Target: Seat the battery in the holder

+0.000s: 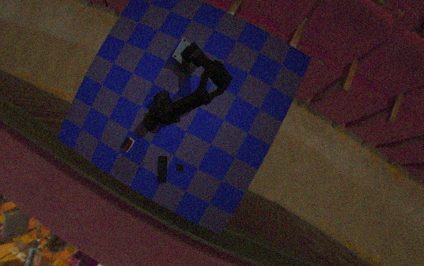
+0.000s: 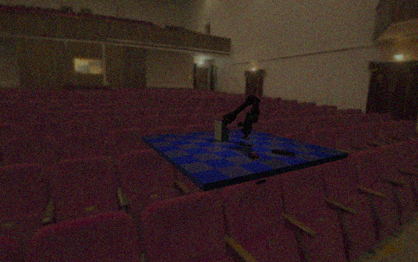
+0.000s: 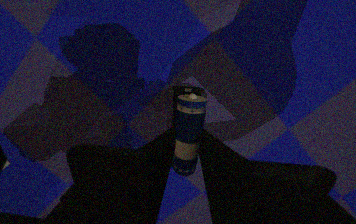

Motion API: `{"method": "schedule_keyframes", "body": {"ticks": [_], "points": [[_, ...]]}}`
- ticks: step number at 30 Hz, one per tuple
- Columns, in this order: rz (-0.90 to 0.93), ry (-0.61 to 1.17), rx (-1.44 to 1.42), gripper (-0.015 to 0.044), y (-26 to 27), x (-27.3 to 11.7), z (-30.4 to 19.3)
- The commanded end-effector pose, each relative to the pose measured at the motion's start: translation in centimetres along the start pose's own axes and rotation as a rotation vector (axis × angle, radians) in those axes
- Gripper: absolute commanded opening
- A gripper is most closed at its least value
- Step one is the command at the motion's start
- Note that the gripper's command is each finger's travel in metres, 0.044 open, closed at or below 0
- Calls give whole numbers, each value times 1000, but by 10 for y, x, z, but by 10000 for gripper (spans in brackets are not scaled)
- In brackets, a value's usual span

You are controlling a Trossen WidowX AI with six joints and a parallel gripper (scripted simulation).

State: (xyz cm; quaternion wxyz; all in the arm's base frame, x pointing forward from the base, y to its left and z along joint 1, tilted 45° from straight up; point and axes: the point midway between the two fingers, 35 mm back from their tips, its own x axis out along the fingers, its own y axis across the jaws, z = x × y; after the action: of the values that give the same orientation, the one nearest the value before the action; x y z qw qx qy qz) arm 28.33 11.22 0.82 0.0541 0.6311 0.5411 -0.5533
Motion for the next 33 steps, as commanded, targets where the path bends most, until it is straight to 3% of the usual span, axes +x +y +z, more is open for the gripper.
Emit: {"method": "schedule_keyframes", "body": {"ticks": [1, 33], "points": [[6, -83, -6, 75, 1, 12, -1], [-8, -354, -11, 75, 1, 33, -10]]}}
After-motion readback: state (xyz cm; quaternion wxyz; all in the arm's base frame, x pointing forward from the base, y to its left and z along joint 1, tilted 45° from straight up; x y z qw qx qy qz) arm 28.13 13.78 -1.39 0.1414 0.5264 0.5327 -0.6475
